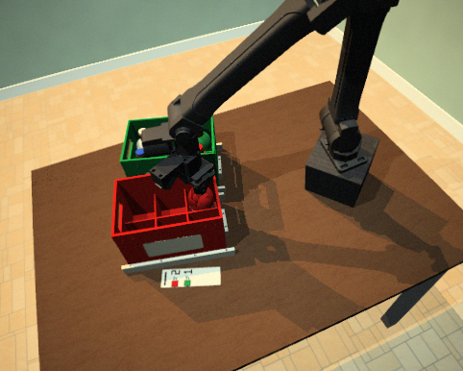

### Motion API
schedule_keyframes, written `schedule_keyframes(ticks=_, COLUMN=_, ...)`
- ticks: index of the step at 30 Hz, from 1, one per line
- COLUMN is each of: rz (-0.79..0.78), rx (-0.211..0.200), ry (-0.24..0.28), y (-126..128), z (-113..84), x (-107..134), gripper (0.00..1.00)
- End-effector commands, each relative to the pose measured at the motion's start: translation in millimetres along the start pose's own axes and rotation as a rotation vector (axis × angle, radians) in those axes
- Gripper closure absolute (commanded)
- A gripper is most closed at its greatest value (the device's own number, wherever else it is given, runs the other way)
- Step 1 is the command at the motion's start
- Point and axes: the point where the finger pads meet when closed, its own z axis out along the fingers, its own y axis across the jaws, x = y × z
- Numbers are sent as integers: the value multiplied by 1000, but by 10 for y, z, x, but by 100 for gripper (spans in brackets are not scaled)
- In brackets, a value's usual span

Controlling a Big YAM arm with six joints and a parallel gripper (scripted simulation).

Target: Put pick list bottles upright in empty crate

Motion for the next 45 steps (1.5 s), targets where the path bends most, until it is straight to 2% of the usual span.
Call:
schedule_keyframes(ticks=1, rz=-1, rx=-2, ry=0, y=29, z=56, x=-15, gripper=39)
schedule_keyframes(ticks=4, rz=-2, rx=0, ry=-3, y=10, z=52, x=-38, gripper=39)
schedule_keyframes(ticks=5, rz=-4, rx=16, ry=-19, y=-56, z=-57, x=-91, gripper=39)
schedule_keyframes(ticks=8, rz=-4, rx=16, ry=-19, y=-56, z=-56, x=-91, gripper=39)
schedule_keyframes(ticks=9, rz=-4, rx=16, ry=-19, y=-56, z=-55, x=-91, gripper=39)
schedule_keyframes(ticks=10, rz=-1, rx=-1, ry=-1, y=13, z=66, x=-29, gripper=39)
schedule_keyframes(ticks=32, rz=0, rx=-4, ry=2, y=26, z=82, x=-2, gripper=39)
schedule_keyframes(ticks=33, rz=-4, rx=11, ry=-14, y=0, z=-97, x=-45, gripper=39)
schedule_keyframes(ticks=35, rz=-9, rx=36, ry=-41, y=-133, z=-265, x=-161, gripper=39)
schedule_keyframes(ticks=45, rz=-9, rx=39, ry=-44, y=-146, z=-498, x=-156, gripper=39)
